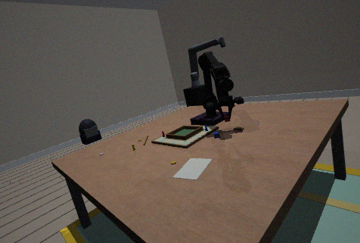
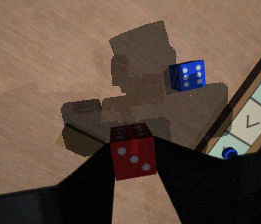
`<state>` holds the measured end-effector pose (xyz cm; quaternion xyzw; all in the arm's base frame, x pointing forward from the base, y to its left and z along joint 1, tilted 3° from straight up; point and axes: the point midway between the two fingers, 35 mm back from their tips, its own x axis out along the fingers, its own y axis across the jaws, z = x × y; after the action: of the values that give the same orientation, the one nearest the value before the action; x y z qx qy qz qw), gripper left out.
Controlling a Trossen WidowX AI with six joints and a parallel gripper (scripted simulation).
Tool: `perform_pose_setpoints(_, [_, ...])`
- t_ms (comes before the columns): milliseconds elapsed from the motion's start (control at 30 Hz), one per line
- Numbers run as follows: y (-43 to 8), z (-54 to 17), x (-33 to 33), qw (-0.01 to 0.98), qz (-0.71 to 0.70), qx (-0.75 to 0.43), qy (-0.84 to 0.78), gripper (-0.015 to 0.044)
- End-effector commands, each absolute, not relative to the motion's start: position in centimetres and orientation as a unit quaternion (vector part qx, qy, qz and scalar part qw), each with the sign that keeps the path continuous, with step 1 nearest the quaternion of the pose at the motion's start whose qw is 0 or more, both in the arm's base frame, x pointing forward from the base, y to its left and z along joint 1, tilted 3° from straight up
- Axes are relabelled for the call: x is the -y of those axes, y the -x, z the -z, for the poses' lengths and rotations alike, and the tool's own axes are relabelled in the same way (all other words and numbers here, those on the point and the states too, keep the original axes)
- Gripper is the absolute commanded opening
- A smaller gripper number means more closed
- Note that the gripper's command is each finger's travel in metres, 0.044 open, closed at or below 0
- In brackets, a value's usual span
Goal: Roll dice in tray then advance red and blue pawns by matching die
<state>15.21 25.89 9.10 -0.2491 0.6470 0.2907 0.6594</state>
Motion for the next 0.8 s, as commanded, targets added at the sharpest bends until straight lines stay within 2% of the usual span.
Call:
perform_pose_setpoints(0, [-15.2,-11.3,-25.8,0.661,-0.295,-0.645,0.248,0.0000])
perform_pose_setpoints(333, [-15.2,-14.7,-24.8,0.662,-0.292,-0.646,0.245,0.0000])
perform_pose_setpoints(767, [-19.9,-13.6,-20.7,0.682,-0.237,-0.666,0.189,0.0000])
